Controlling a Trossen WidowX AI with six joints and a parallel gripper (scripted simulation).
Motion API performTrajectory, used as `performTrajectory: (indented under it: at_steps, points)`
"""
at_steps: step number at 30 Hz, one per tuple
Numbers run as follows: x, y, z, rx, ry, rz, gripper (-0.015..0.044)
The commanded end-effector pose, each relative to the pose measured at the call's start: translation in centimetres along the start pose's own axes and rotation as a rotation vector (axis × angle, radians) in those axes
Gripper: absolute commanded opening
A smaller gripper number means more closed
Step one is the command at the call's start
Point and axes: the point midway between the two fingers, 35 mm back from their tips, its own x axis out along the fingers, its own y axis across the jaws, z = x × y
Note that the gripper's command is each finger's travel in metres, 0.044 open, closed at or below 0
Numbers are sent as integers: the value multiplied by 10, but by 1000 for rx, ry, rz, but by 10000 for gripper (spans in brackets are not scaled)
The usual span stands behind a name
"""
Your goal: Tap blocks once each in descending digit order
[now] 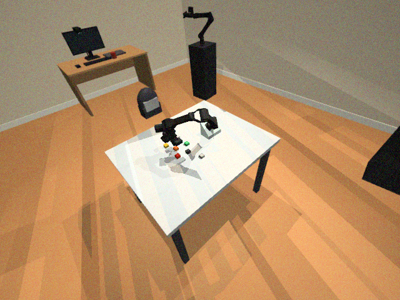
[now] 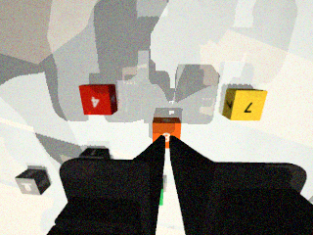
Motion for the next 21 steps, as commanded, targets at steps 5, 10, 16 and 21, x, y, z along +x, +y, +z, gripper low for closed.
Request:
performTrajectory:
  at_steps: [5,10,16,21]
  points:
    - [-79,0,1,-9,-3,-11,20]
    - [-79,-2,2,-9,-3,-11,20]
    - [-82,-70,18,-10,-5,-17,20]
    - [-81,-89,20,-11,-6,-17,20]
